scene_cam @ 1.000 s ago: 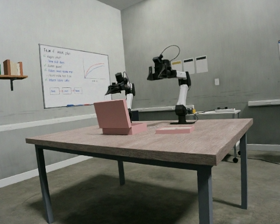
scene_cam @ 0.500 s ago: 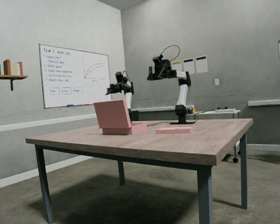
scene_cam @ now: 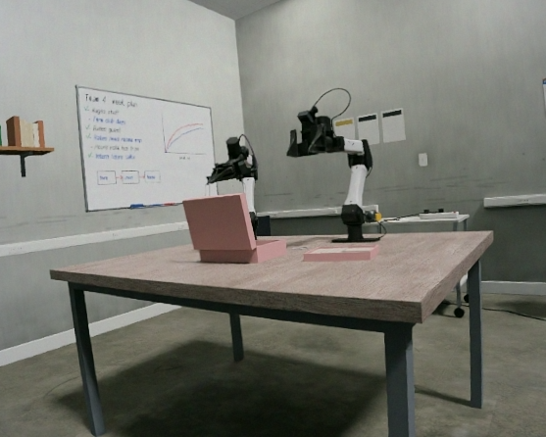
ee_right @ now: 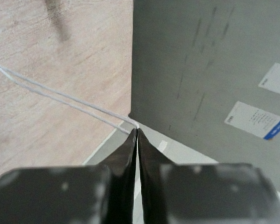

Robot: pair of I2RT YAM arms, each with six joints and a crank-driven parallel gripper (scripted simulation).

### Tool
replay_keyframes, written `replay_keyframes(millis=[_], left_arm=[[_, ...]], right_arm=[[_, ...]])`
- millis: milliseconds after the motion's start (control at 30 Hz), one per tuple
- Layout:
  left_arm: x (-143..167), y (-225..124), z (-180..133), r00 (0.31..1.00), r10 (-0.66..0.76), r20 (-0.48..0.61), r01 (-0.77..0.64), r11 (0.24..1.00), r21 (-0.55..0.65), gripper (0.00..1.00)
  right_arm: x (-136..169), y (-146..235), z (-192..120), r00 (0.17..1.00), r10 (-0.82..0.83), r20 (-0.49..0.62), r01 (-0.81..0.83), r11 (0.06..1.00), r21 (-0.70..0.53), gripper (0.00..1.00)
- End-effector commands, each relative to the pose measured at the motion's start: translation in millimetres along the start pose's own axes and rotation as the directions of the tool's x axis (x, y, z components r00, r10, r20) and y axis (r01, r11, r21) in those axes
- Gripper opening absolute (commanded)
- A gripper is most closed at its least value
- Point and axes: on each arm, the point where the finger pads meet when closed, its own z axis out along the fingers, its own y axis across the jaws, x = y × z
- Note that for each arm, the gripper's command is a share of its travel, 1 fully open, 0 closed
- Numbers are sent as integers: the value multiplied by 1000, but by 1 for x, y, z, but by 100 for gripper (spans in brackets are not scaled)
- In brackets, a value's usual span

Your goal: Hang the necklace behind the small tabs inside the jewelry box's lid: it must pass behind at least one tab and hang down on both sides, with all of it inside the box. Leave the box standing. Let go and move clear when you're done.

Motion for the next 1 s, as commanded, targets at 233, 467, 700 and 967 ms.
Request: replay_keyframes(millis=[233, 467, 700, 967], left_arm=[[-7, 2, -1, 1000, -2, 18, 2, 1000, -8, 100], [-7, 2, -1, 1000, -2, 18, 2, 1000, -8, 100], [-7, 2, -1, 1000, -2, 18, 2, 1000, -8, 100], [-7, 2, -1, 1000, -2, 18, 2, 1000, -8, 100]], right_arm=[[-24, -28, 7, 1000, 15, 8, -16, 999, 29, 0], [-35, -36, 16, 1000, 15, 9, -15, 999, 31, 0], [-52, -43, 27, 1000, 12, 9, -12, 1000, 27, 0], [-65, -49, 36, 1000, 9, 6, -9, 1000, 22, 0]])
